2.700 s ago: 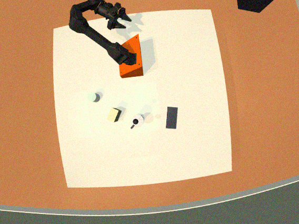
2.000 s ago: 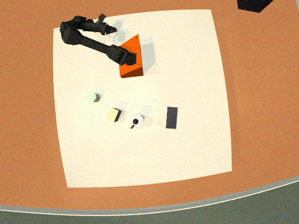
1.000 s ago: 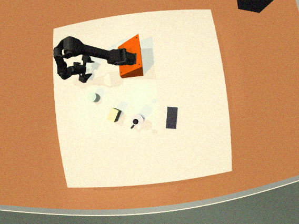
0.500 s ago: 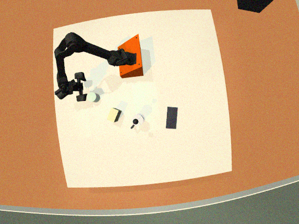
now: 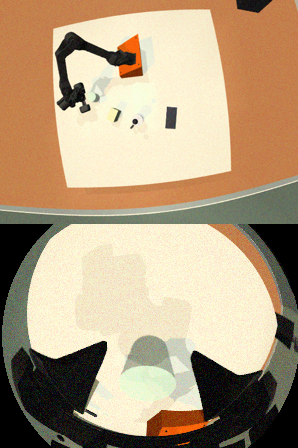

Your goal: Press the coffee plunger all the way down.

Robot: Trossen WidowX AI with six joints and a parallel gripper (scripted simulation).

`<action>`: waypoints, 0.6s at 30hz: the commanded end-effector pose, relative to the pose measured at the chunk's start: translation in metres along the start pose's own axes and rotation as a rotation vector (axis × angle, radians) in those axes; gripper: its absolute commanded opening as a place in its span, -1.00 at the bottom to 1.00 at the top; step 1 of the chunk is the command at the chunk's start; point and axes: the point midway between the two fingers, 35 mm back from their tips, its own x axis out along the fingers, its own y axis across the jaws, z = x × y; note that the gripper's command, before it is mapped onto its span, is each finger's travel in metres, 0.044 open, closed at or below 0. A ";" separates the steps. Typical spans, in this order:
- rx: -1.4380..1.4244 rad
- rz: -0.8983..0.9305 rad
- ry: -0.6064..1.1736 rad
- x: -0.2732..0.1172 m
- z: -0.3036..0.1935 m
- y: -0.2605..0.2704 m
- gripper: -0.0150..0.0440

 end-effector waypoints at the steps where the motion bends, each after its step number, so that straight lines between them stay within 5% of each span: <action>1: -0.157 0.074 -0.064 -0.017 -0.013 0.047 1.00; 18: -0.780 0.442 -0.431 -0.152 -0.146 0.199 1.00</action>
